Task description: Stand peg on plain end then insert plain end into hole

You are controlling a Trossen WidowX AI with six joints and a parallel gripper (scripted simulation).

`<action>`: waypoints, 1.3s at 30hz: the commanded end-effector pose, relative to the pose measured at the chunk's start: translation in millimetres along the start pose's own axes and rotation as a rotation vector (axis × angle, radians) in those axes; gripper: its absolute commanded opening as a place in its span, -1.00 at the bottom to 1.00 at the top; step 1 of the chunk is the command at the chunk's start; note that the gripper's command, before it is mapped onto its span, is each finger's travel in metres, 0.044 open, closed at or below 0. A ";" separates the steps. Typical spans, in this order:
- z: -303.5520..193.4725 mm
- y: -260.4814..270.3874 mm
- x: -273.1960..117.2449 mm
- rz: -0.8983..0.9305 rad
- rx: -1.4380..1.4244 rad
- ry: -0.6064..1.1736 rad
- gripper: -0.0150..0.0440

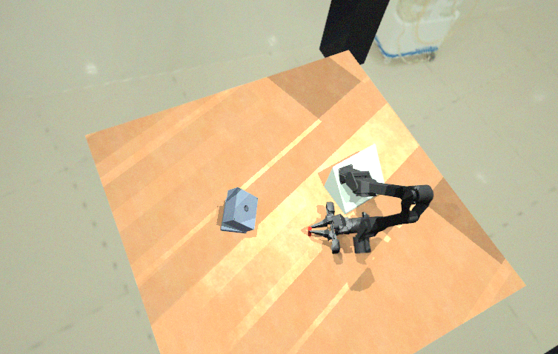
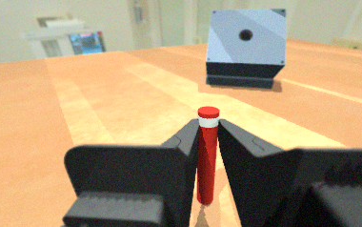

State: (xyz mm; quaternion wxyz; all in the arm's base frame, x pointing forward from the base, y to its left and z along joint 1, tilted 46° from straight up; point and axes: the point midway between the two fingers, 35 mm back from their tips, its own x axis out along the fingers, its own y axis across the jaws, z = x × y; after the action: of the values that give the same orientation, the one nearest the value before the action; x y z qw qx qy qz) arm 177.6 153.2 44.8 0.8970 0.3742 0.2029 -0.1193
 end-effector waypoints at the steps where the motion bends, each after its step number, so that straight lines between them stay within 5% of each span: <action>1: -2.0 -0.1 -1.1 0.000 0.000 0.001 -0.32; 39: -4.7 -4.4 -6.7 0.007 0.009 -0.044 -0.32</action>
State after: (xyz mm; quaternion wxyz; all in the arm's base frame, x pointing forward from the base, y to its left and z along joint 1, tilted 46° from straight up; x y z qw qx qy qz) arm 170.1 152.4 43.0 0.9000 0.3764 0.1804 -0.1256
